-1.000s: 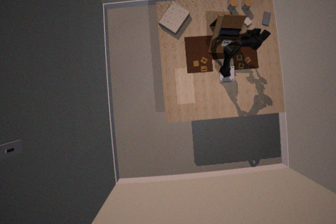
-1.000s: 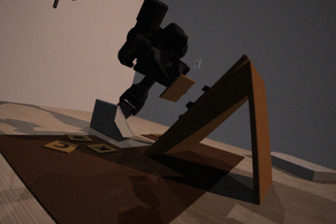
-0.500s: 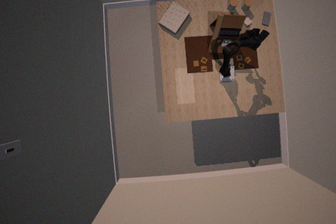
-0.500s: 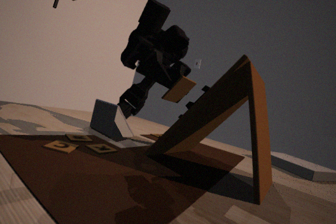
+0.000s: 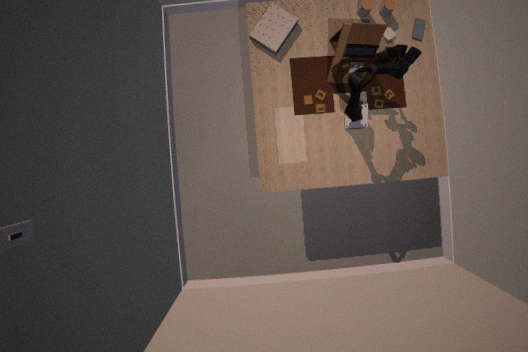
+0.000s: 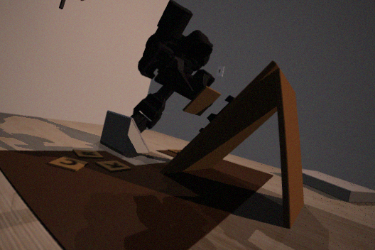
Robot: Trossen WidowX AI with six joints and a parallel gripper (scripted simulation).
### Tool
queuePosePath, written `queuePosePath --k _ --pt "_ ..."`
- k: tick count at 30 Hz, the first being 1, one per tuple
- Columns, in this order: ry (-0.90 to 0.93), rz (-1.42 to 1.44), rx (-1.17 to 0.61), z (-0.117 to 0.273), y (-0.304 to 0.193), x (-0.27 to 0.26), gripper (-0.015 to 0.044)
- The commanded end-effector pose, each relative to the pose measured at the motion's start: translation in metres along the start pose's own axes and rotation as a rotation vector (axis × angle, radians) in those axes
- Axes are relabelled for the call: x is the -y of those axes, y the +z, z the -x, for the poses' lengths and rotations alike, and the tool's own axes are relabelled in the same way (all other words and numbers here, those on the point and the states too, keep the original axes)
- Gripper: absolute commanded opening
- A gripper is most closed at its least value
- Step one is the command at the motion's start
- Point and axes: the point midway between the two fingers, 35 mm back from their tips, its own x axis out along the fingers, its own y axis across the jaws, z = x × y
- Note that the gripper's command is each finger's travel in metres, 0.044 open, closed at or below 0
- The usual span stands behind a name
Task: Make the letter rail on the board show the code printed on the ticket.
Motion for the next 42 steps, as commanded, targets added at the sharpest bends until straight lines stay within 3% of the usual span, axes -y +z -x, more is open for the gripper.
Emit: queuePosePath --k 1,42 --pt "-0.002 -0.011 -0.004 0.000 -0.003 -0.002 0.0000" --pt "-0.002 -0.012 -0.004 -0.001 -0.002 -0.022 0.0000"
